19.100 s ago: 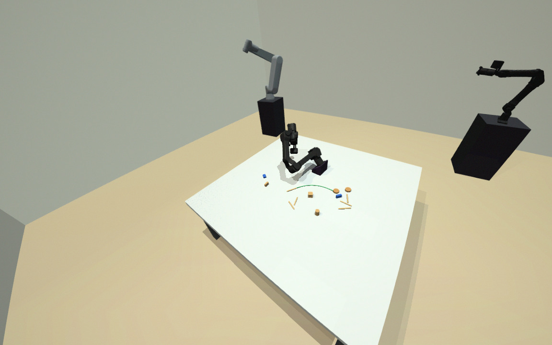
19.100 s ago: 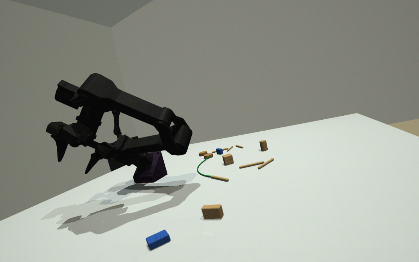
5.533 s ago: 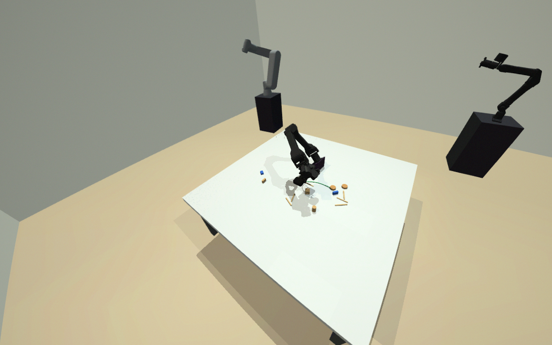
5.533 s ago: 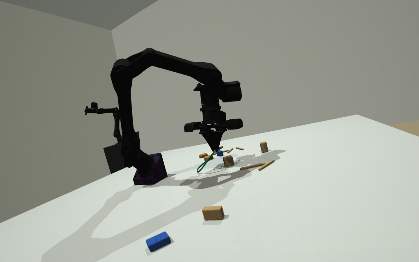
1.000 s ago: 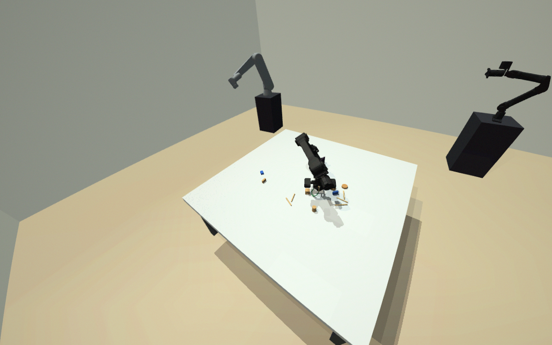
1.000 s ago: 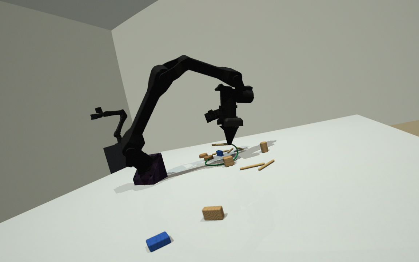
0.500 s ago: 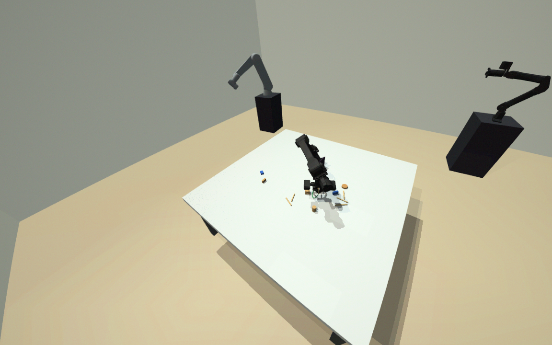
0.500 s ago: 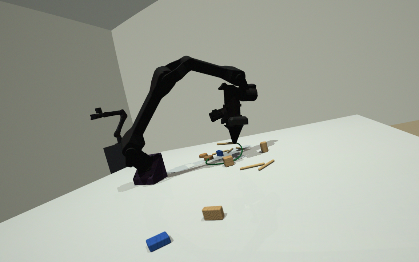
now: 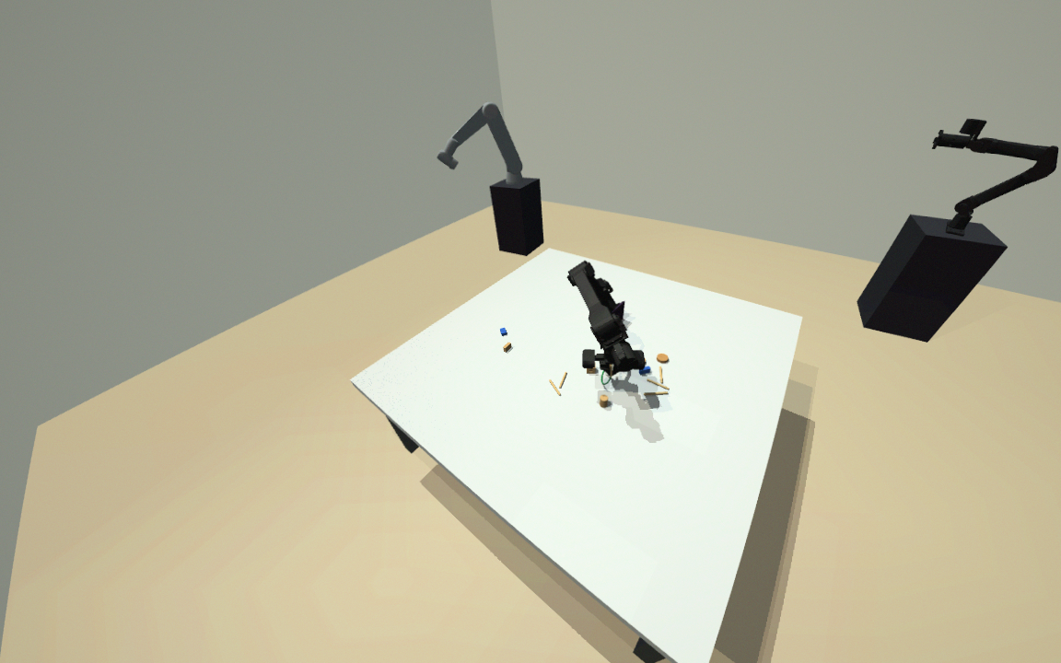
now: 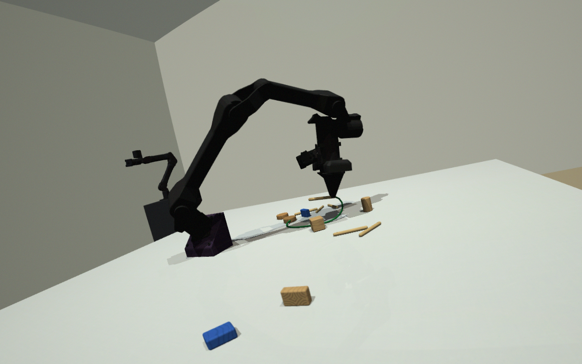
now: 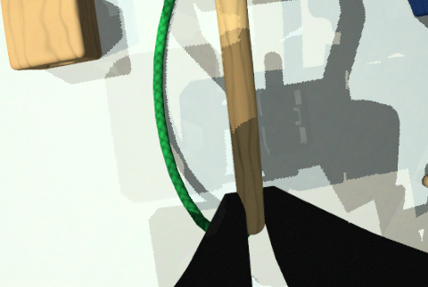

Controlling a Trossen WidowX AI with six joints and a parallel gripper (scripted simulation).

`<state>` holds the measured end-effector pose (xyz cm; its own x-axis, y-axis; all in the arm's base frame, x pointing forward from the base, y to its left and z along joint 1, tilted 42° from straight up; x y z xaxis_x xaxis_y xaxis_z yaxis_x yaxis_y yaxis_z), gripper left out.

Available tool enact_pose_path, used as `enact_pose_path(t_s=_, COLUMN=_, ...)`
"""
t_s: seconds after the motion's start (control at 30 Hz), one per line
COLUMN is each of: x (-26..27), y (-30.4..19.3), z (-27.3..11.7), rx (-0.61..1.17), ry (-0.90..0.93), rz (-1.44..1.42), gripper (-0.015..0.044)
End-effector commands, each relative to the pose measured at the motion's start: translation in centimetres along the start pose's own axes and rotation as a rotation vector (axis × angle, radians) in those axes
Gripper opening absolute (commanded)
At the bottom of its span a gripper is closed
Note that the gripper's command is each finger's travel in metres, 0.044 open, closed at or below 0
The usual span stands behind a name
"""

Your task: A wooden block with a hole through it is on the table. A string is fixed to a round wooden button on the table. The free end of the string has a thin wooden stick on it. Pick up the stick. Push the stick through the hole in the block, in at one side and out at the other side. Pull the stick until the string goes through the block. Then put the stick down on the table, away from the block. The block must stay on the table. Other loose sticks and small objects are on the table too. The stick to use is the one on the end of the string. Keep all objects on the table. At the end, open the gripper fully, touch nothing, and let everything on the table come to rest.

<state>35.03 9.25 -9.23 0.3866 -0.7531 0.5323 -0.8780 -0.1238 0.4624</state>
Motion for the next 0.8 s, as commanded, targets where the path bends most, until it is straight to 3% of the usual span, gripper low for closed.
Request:
enact_pose_path(t_s=0.0, x=0.3, y=-0.6, z=-0.3, rx=0.018, ry=0.003, rz=-0.001, gripper=0.0)
enact_pose_path(t_s=0.77, x=1.2, y=-3.2, z=-0.8, rx=0.071, ry=0.006, rz=0.0, gripper=0.0)
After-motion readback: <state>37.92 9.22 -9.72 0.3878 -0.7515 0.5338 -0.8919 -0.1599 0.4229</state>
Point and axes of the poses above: the point midway between the two fingers, 35 mm back from their tips, its own z axis out along the fingers, its own x axis across the jaws, y = z × x, the point moved 1 cm from there along -z, back along the fingers
